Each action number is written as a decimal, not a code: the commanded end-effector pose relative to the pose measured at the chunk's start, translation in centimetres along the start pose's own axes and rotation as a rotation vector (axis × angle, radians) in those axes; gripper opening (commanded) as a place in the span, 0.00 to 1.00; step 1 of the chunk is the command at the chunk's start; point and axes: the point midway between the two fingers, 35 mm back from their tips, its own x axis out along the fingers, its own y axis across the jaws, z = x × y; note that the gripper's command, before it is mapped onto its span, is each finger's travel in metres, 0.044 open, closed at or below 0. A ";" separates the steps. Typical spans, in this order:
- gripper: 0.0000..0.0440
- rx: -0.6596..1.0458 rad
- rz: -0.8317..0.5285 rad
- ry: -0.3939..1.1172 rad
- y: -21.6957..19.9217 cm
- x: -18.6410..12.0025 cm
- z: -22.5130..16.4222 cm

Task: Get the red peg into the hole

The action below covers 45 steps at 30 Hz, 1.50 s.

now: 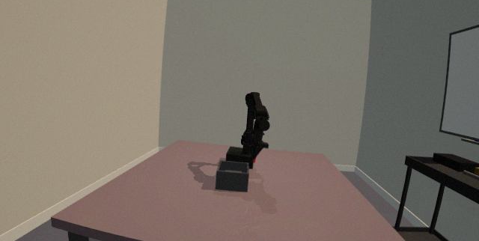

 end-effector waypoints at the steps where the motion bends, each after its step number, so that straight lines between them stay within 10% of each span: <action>1: 0.00 0.017 0.002 -0.024 0.3 0.0 2.0; 35: 0.03 0.147 -0.056 0.008 -0.5 6.0 10.2; 45: 0.37 0.109 -0.111 0.032 -1.0 8.3 10.7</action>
